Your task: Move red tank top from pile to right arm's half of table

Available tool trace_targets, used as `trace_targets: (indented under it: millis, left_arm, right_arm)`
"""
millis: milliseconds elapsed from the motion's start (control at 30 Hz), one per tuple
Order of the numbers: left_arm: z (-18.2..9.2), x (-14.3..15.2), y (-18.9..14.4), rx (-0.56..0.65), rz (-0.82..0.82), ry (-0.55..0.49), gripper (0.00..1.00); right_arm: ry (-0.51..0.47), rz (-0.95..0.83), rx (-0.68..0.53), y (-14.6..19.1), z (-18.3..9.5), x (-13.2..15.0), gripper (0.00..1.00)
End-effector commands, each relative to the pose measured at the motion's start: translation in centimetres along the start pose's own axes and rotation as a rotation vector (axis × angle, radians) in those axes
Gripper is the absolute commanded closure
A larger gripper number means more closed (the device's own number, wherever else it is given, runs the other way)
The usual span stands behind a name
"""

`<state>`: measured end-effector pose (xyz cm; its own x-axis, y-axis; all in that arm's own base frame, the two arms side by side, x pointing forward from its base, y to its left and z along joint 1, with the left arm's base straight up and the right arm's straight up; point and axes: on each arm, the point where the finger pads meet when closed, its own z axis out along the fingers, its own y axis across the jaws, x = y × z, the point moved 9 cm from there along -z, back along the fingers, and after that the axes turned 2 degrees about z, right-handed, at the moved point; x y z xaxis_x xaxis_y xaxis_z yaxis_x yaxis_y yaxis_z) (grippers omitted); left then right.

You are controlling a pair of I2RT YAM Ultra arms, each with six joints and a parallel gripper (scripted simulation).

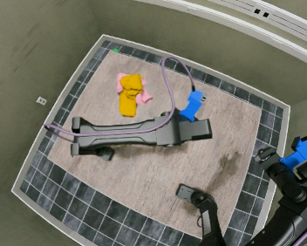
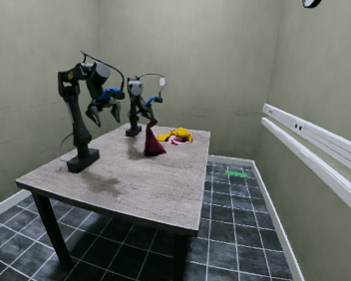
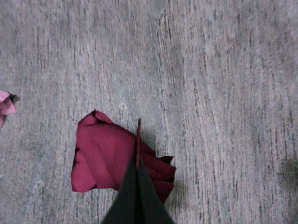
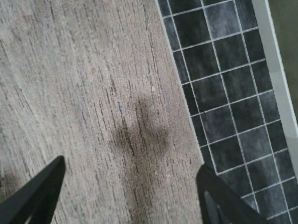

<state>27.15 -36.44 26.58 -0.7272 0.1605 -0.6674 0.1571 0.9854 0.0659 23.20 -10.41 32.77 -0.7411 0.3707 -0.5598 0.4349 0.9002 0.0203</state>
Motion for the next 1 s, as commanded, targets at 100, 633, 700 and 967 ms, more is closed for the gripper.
trace_targets:
  millis: [100,633,700,967]
  left_arm:
    - [2.7,1.0,-0.6,0.006,0.005,0.117,1.00]
    - [7.7,3.5,-0.6,0.017,-0.005,0.325,1.00]
    - [8.4,3.9,-0.5,0.019,-0.008,0.357,1.00]
    - [10.2,5.0,-0.3,0.025,-0.021,0.445,1.00]
  right_arm:
    - [-0.099,-0.006,-0.009,0.1,-2.1,-1.3,0.08]
    - [-0.099,-0.006,-0.009,0.1,-2.1,-1.3,0.08]
    - [-0.099,-0.006,-0.009,0.1,-2.1,-1.3,0.08]
    - [-0.099,-0.006,-0.009,0.1,-2.1,-1.3,0.08]
